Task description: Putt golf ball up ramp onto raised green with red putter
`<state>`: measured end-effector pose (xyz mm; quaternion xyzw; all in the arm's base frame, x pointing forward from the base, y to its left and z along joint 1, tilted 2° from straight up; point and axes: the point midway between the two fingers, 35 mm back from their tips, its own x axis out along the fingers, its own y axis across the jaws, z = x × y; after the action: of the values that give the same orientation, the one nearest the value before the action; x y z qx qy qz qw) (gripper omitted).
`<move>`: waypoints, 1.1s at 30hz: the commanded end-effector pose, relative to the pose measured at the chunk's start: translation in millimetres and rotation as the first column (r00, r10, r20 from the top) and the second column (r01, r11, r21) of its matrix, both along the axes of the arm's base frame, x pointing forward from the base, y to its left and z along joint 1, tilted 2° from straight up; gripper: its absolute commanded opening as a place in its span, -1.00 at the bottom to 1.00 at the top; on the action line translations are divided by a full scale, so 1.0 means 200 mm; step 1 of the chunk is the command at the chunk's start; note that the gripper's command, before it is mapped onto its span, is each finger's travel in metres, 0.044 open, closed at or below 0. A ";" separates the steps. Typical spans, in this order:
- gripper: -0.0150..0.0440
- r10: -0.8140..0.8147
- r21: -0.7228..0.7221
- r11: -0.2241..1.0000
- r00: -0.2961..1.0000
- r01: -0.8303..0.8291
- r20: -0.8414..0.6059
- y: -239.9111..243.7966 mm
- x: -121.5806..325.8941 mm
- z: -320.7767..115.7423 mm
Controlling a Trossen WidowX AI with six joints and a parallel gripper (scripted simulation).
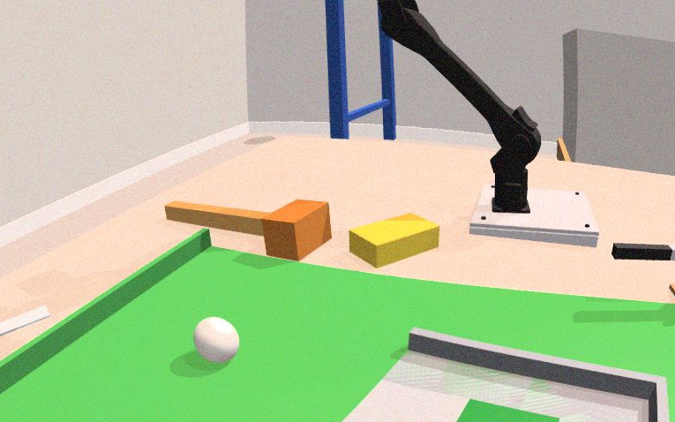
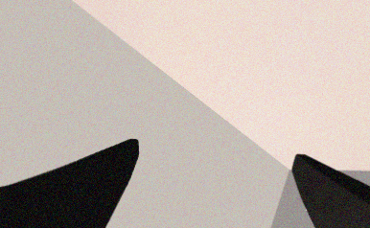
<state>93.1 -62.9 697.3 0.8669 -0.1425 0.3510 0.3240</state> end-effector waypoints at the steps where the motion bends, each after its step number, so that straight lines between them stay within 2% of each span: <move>1: 0.95 -0.004 -0.008 1.000 1.000 0.004 0.000 0.01 0.00 0.00; 3: 1.00 -0.037 -0.073 0.997 0.999 0.037 0.004 0.07 0.01 0.00; 5: 1.00 -0.100 -0.202 0.974 0.995 0.102 0.019 0.20 0.02 -0.01; 8: 1.00 -0.204 -0.431 0.877 0.977 0.213 0.066 0.43 0.07 -0.05; 10: 1.00 -0.245 -0.528 0.809 0.965 0.258 0.097 0.54 0.11 -0.08; 13: 1.00 -0.301 -0.672 0.663 0.939 0.330 0.165 0.72 0.17 -0.14; 17: 1.00 -0.339 -0.826 0.398 0.901 0.398 0.271 0.96 0.31 -0.29; 21: 1.00 -0.334 -0.880 0.230 0.883 0.415 0.329 1.08 0.40 -0.39; 25: 1.00 -0.269 -0.905 -0.103 0.864 0.414 0.426 1.28 0.56 -0.62; 29: 1.00 -0.173 -0.847 -0.358 0.863 0.394 0.475 1.40 0.69 -0.84; 33: 1.00 -0.038 -0.716 -0.593 0.875 0.368 0.482 1.49 0.83 -1.11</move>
<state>232.1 218.2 528.0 0.1574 -0.0446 0.2890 0.9432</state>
